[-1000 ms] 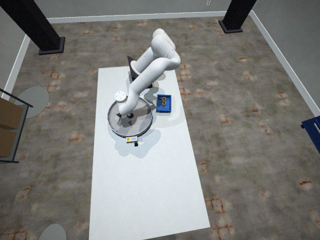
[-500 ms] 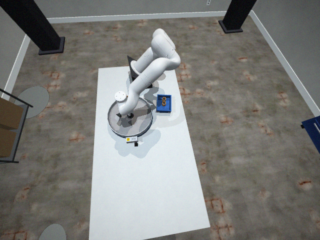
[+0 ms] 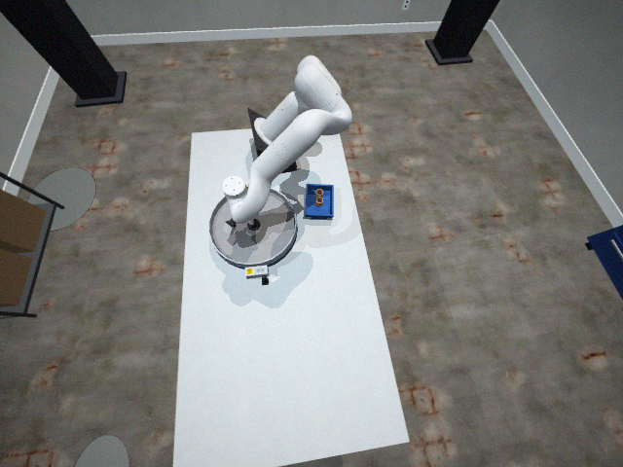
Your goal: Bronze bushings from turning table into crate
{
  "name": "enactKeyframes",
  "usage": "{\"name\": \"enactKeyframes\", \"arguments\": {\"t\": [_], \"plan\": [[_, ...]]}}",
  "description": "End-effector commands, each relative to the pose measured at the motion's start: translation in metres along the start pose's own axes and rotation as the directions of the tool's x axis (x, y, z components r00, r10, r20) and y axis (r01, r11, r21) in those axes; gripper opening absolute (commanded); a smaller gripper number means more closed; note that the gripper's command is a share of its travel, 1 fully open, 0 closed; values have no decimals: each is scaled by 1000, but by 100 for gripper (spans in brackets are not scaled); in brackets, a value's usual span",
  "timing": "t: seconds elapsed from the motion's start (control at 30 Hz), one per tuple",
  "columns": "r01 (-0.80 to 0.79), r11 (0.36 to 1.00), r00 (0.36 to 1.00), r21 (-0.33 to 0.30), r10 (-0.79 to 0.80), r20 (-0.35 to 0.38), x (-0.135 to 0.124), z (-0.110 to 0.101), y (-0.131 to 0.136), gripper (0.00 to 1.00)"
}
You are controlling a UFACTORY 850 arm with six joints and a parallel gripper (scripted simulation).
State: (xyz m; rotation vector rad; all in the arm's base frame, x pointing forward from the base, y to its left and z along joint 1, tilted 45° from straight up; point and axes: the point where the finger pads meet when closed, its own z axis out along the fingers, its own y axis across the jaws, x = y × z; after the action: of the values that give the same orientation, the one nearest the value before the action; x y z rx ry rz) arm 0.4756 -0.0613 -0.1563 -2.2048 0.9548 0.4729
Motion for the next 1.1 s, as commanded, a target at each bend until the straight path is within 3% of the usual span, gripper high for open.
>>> {"name": "enactKeyframes", "arguments": {"t": [0.0, 0.27, 1.07], "plan": [[1, 1000, 1000, 1, -1, -2, 1, -19, -1, 48], [1, 1000, 1000, 1, -1, -2, 1, -37, -1, 48], [1, 1000, 1000, 1, -1, -2, 1, -38, -1, 48]]}}
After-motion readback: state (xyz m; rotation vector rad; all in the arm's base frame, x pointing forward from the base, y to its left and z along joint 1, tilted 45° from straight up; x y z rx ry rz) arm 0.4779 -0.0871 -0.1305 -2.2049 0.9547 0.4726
